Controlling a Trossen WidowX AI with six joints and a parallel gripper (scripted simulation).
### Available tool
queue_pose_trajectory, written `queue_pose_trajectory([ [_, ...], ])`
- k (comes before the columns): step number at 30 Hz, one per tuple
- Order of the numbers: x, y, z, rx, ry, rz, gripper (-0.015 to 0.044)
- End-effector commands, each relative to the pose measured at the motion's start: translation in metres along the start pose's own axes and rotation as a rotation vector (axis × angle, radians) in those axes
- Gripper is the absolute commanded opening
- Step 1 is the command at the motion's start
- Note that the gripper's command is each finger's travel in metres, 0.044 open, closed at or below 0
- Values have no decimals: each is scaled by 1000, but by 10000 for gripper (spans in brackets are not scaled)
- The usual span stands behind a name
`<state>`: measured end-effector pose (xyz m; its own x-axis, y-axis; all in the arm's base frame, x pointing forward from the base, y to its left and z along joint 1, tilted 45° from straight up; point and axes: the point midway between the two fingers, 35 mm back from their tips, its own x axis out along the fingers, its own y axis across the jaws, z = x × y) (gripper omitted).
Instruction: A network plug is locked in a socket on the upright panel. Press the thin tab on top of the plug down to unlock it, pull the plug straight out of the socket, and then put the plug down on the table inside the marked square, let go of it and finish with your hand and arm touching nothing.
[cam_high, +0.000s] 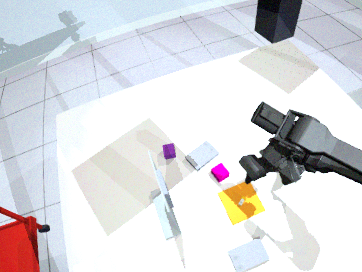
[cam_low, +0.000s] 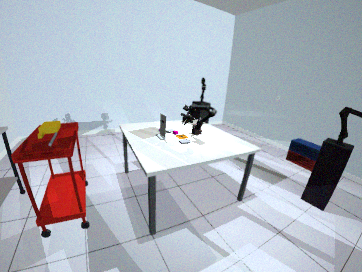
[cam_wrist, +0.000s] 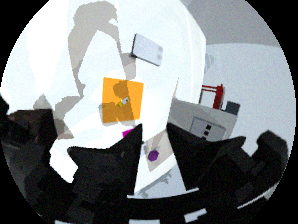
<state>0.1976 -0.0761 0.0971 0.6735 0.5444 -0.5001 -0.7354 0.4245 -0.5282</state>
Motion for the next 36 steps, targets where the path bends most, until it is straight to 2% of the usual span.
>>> queue_pose_trajectory([
  [1, -11, -8, -2, -3, 5, 4, 156],
  [26, -68, -43, 3, -6, -9, -8, 156],
  [36, -68, -43, 3, -6, -9, -8, 419],
])
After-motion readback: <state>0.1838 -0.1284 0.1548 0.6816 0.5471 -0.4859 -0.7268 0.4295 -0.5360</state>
